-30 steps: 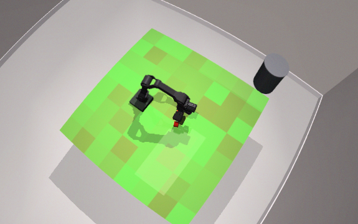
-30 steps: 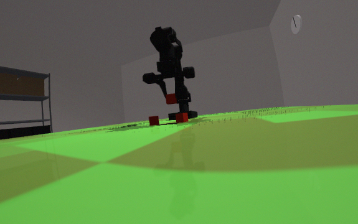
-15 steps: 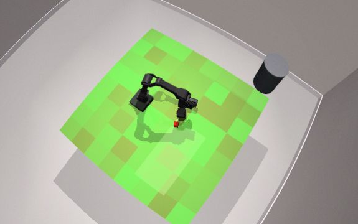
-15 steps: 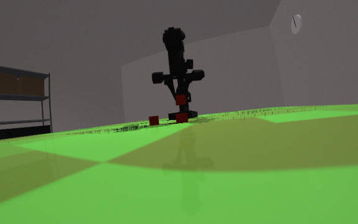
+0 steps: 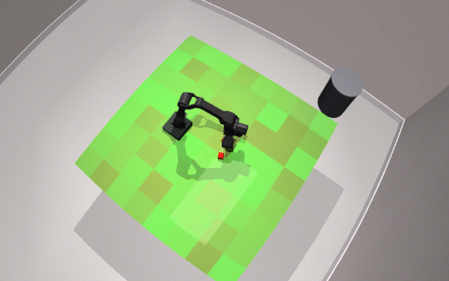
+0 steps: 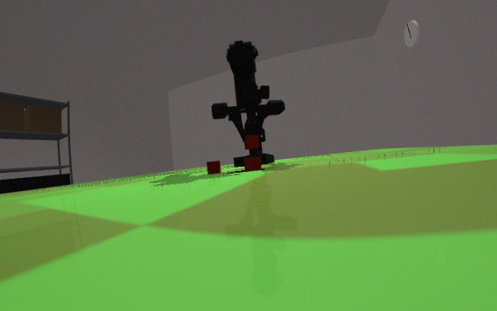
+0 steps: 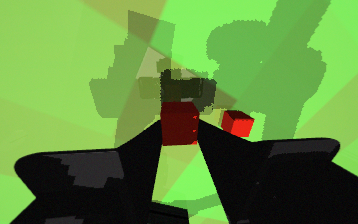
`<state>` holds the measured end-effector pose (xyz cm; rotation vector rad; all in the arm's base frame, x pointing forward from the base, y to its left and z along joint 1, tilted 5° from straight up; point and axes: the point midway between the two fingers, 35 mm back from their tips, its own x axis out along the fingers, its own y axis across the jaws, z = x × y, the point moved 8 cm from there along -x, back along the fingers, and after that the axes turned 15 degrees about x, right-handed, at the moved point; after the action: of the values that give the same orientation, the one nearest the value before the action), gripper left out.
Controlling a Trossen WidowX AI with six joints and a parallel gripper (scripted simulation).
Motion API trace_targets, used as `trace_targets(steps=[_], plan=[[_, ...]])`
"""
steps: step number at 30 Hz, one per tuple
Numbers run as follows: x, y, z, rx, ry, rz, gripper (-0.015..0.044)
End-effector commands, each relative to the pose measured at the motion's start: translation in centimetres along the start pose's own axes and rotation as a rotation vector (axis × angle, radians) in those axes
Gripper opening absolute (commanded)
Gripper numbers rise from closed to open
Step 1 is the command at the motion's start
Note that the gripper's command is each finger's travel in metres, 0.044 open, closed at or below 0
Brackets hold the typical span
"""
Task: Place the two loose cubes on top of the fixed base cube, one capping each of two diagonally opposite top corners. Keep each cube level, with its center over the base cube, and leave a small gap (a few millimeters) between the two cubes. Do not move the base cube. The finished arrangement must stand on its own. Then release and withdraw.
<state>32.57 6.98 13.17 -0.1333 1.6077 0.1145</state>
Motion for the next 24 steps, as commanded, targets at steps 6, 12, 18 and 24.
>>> trace_targets(steps=[6, 12, 18, 24], plan=[[1.91, 0.02, -0.16, -0.008, 0.010, 0.003, 0.0105], [1.91, 0.02, -0.16, -0.008, 0.010, 0.003, 0.0105], [1.94, 0.02, -0.16, -0.008, 0.010, 0.003, 0.0105], [2.05, 0.02, -0.16, -0.006, 0.010, 0.003, 0.0105]])
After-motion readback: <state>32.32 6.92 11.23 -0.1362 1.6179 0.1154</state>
